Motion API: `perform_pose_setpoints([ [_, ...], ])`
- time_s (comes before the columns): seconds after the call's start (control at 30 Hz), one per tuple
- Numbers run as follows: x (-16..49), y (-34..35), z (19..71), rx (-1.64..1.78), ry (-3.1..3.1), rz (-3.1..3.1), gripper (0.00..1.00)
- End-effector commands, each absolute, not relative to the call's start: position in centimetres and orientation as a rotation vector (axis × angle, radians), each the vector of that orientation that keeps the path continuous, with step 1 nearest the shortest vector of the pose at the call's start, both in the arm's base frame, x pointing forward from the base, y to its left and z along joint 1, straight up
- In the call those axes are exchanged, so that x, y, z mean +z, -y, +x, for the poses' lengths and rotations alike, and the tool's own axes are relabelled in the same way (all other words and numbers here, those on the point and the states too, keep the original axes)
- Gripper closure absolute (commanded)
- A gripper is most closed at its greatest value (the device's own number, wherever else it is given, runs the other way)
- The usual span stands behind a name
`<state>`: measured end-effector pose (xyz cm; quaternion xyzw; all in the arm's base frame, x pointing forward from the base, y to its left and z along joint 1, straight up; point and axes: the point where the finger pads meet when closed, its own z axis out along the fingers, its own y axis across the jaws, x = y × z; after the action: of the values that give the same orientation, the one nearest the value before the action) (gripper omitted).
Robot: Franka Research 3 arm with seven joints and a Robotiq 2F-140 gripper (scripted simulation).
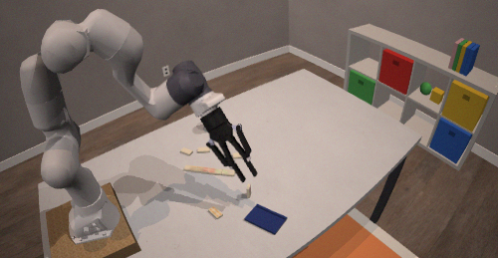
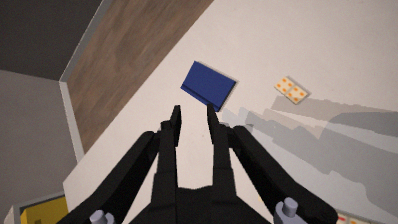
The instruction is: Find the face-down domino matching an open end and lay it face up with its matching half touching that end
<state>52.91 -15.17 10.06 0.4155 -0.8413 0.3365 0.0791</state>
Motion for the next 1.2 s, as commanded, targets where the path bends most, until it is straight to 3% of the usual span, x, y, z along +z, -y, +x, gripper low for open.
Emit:
perform_pose_setpoints([
  [0.0, 8.97, 13.87, 52.93, 0.709, 2.77, 1.112, 0.67],
  [0.23, 9.01, 14.1, 52.94, 0.281, 3.095, 0.745, 0.67],
  [0.47, 9.06, 14.23, 52.94, 0.059, 3.196, 0.587, 0.67],
  [1.17, 9.13, 14.34, 52.95, -0.033, 3.235, 0.489, 0.67],
])
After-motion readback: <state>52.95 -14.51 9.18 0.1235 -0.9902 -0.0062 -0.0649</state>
